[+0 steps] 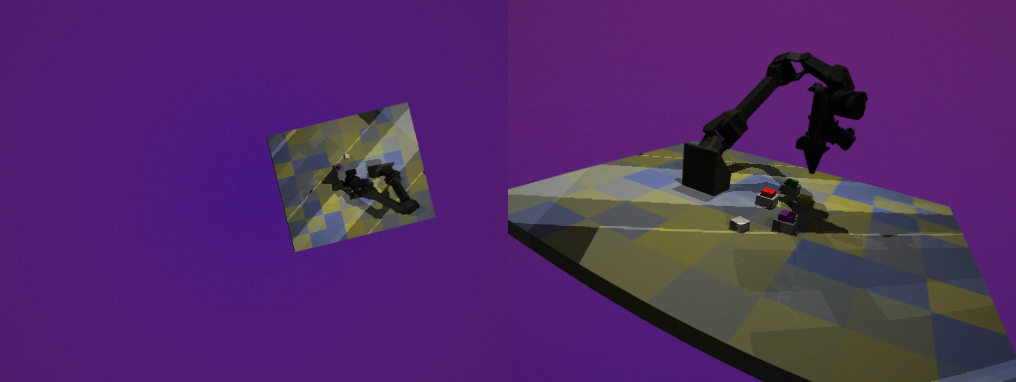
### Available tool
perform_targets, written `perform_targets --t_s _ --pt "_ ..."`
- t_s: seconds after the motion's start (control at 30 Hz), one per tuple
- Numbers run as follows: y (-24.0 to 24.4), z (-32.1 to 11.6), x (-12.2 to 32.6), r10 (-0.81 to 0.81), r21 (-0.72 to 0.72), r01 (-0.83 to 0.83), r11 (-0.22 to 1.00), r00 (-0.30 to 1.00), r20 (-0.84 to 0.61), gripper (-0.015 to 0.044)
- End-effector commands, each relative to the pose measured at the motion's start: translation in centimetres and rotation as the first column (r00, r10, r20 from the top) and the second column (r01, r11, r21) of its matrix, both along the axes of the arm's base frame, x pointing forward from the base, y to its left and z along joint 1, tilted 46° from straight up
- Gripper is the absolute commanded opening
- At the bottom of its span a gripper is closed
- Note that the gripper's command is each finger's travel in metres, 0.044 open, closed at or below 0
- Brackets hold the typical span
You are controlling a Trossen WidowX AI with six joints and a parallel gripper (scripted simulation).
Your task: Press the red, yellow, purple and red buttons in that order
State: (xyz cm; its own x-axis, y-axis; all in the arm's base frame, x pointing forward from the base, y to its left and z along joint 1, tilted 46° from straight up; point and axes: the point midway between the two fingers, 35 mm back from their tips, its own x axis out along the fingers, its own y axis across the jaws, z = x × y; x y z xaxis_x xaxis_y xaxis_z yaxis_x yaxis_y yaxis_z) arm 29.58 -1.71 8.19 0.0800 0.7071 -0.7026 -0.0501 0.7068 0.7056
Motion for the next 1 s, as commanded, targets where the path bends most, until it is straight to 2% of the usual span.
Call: perform_targets --t_s 0.0,0.97 --pt "3.1 -2.5 -0.2 0.009 0.016 -0.009 1.000 1.000 -0.019 0.0020" --pt "5.7 -5.0 0.0 0.009 0.018 -0.009 1.000 1.000 -0.019 0.0020"
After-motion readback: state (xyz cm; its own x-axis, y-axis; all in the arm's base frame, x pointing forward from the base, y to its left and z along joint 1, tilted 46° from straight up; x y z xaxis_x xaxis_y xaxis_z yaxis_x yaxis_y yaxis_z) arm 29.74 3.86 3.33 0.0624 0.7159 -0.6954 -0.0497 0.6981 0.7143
